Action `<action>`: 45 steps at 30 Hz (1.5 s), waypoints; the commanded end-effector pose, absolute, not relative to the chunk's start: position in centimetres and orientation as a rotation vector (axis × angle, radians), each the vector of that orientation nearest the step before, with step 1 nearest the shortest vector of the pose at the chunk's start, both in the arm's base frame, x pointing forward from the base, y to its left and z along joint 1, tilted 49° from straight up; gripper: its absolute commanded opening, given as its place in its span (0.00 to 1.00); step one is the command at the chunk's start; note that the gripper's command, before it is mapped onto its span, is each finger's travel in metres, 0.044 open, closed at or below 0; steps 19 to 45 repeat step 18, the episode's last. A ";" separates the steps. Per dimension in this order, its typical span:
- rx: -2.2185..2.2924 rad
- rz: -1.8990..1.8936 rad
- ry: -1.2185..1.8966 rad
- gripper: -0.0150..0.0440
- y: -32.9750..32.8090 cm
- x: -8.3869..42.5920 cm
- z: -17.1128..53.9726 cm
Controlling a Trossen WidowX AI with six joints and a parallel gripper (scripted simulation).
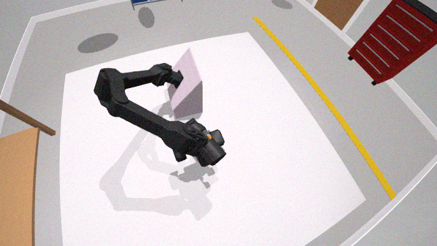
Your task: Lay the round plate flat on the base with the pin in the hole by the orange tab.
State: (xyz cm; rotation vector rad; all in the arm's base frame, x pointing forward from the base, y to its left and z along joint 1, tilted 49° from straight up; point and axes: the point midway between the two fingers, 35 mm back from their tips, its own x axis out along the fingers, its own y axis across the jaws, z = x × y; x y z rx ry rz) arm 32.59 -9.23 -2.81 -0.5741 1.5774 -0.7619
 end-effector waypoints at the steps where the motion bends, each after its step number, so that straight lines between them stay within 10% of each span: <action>1: -0.560 -0.763 1.555 0.25 -7.6 32.9 -1.2; 45: -0.576 -0.757 1.565 0.25 -8.0 32.8 -1.9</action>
